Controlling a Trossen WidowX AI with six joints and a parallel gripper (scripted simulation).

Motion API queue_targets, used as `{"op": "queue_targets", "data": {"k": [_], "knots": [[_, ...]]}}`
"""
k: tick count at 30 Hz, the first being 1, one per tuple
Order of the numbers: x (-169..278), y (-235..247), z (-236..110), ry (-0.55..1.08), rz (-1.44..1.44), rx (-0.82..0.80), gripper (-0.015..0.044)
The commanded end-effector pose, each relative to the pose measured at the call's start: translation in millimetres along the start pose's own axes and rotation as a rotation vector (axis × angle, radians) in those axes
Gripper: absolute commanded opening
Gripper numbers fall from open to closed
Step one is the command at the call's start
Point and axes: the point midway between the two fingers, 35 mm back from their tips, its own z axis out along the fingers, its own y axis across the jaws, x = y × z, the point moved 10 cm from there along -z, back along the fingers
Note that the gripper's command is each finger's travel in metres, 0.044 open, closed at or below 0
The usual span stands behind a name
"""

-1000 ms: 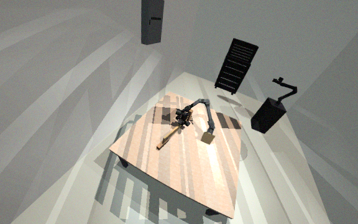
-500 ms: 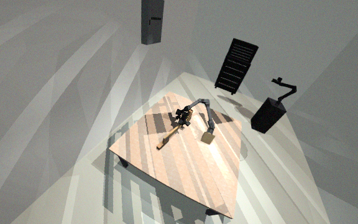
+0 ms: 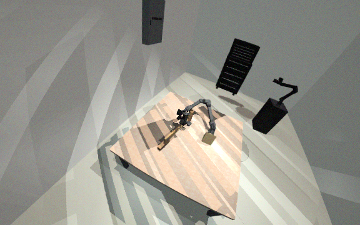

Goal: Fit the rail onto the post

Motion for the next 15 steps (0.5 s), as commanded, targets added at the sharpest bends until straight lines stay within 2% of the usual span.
{"op": "queue_targets", "data": {"k": [1,15], "knots": [[-1.3,-1.5,-8.5,-0.012,-0.001,0.014,0.0],[-1.3,-2.2,-15.6,-0.012,-0.001,0.014,0.0]]}}
